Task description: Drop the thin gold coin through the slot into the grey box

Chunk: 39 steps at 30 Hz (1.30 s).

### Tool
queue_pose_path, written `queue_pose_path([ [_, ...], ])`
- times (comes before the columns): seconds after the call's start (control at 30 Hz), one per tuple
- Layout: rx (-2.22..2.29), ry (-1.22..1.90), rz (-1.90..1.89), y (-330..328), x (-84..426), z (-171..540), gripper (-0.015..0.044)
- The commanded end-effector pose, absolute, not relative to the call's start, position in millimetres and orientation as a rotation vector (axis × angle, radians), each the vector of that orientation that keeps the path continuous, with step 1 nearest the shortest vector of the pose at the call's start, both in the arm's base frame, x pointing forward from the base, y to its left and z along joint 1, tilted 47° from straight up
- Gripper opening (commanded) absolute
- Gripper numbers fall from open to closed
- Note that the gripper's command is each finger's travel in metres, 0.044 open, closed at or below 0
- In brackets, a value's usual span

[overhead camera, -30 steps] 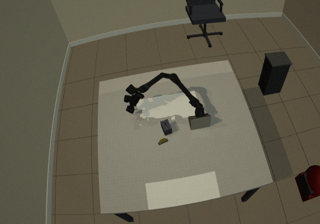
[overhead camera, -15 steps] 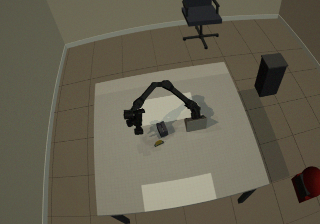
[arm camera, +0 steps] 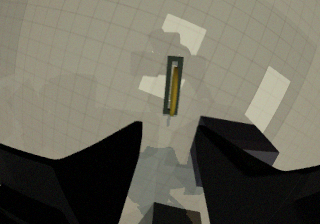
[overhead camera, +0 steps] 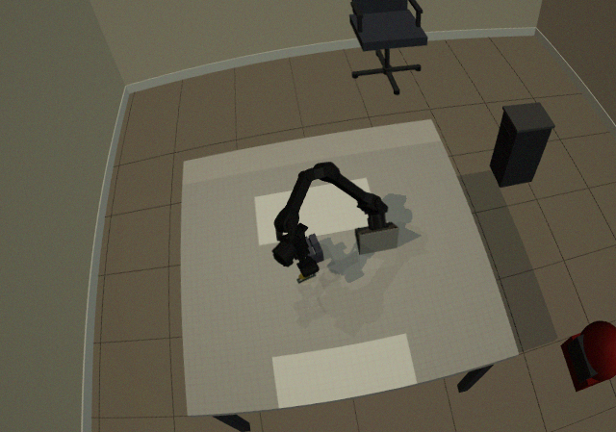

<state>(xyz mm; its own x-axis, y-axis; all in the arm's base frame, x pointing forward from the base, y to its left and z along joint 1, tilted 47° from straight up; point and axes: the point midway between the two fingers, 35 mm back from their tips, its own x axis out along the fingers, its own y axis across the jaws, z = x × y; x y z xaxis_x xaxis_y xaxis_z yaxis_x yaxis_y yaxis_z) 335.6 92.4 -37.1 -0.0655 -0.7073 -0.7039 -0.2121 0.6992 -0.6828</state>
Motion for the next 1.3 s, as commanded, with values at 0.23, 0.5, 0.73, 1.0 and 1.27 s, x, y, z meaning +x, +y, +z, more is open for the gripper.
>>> queue_pose_path([
  [0.23,-0.758,1.627,-0.504,60.4,331.1,-57.9,0.0161],
  [0.5,-0.759,1.626,-0.505,49.8,330.9,-69.0,0.0161],
  [0.73,-0.759,1.626,-0.505,42.6,330.8,-76.5,0.0161],
  [1.0,-0.759,1.626,-0.505,33.4,330.2,-85.7,0.0161],
  [1.27,-0.760,1.626,-0.506,24.2,329.1,-94.6,0.0161],
])
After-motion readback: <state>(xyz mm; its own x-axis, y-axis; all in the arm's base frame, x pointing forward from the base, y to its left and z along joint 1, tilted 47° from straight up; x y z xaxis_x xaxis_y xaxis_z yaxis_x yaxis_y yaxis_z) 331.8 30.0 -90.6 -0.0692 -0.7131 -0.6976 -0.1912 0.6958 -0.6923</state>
